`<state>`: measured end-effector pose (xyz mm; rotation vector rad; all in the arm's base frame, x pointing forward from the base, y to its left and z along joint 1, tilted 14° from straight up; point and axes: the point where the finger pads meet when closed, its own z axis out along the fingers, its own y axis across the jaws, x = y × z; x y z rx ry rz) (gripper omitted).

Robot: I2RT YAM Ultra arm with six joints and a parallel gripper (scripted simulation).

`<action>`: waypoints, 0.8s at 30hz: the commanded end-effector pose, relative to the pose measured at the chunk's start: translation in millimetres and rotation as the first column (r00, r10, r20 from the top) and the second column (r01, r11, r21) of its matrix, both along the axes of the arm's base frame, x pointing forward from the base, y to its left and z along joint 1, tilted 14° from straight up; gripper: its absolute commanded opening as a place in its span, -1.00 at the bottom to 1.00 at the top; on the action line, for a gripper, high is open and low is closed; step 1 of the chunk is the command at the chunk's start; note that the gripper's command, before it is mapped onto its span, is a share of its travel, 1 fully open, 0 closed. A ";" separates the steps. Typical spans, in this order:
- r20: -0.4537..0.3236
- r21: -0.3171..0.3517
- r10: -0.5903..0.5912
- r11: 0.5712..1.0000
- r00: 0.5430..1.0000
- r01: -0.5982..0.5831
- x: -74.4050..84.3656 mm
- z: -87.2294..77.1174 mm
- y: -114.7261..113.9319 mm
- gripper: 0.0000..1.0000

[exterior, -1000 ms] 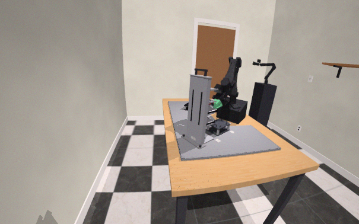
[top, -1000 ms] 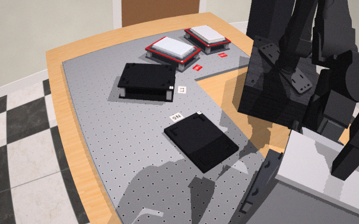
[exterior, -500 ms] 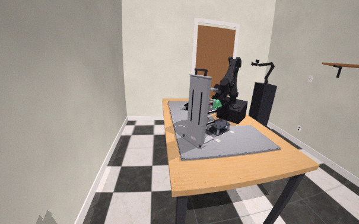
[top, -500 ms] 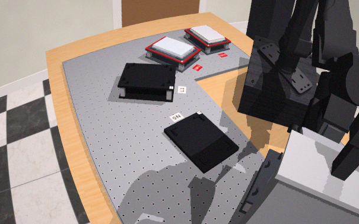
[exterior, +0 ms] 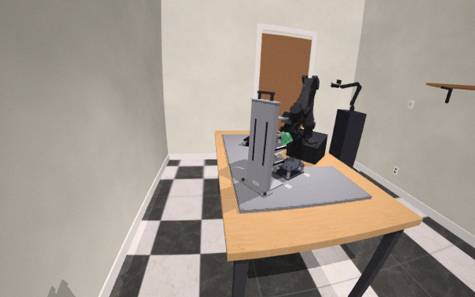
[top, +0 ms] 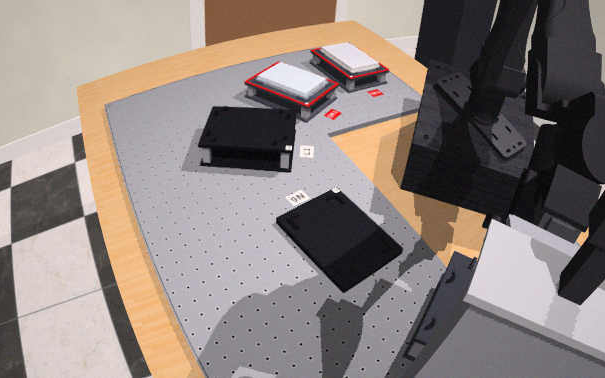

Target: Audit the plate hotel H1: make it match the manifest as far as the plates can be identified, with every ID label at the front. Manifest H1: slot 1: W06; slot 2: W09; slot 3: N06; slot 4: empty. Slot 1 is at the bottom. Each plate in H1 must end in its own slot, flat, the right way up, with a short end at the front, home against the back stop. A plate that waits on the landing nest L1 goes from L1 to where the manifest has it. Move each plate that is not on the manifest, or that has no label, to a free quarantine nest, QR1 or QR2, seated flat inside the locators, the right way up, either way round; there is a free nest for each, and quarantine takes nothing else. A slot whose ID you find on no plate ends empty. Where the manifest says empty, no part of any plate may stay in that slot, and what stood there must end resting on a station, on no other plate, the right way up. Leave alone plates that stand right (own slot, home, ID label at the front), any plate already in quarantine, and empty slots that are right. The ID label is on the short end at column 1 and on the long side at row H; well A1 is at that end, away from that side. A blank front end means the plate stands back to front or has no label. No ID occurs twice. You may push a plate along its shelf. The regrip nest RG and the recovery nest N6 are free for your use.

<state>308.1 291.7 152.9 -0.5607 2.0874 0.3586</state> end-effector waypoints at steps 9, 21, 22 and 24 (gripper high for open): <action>0.036 0.036 -0.012 0.999 0.999 0.011 14.2 18.2 6.8 -1.00; 0.036 0.036 -0.012 0.999 0.999 0.011 14.2 18.2 6.8 -1.00; 0.036 0.036 -0.012 0.999 0.999 0.011 14.2 18.2 6.8 -1.00; 0.036 0.036 -0.012 0.999 0.999 0.011 14.2 18.2 6.8 -1.00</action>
